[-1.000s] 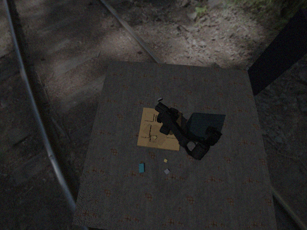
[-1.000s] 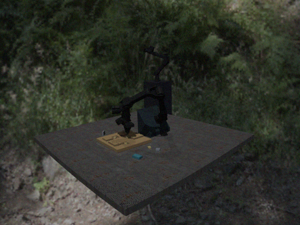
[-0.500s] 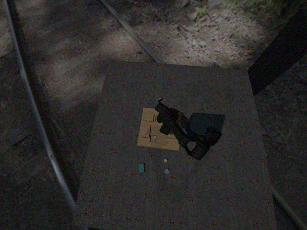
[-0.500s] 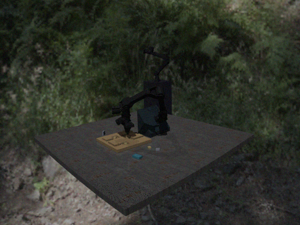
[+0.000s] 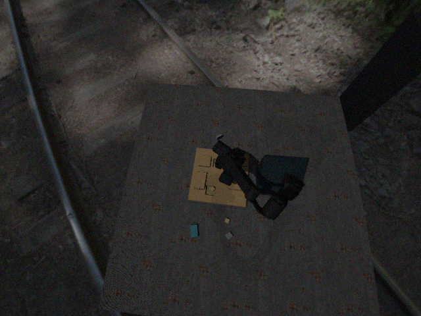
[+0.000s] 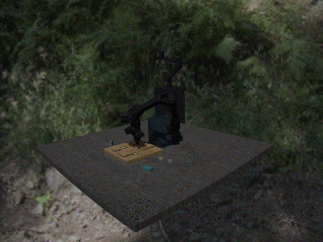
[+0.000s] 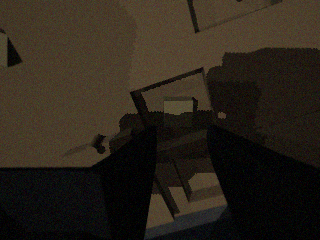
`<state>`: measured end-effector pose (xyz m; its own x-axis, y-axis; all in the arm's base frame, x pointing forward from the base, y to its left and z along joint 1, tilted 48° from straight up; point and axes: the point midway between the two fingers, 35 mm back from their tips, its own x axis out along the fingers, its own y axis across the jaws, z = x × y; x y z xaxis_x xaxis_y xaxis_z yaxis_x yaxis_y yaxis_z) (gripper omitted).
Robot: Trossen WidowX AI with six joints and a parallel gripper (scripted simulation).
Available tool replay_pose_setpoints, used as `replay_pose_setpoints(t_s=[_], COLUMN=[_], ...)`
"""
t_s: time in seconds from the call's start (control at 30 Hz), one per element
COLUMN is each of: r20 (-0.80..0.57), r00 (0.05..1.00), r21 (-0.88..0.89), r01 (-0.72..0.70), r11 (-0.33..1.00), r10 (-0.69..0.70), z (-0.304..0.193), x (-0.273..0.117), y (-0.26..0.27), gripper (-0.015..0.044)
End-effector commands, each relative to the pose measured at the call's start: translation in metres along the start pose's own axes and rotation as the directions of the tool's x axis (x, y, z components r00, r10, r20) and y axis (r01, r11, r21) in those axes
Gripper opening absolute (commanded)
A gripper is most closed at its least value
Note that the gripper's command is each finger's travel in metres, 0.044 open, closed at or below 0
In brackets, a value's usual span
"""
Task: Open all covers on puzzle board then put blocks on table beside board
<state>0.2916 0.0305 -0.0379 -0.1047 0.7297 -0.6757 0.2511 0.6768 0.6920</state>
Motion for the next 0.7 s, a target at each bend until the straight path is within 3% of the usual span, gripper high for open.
replay_pose_setpoints(t_s=[0.0,0.67], r20=[0.0,0.0], r00=[1.0,1.0], r21=[0.005,0.005], r01=[-0.003,-0.004], r11=[1.0,1.0], r10=[0.003,0.004], z=[0.0,0.001], x=[0.001,0.017], y=[0.0,0.0], gripper=[0.0144,0.0144])
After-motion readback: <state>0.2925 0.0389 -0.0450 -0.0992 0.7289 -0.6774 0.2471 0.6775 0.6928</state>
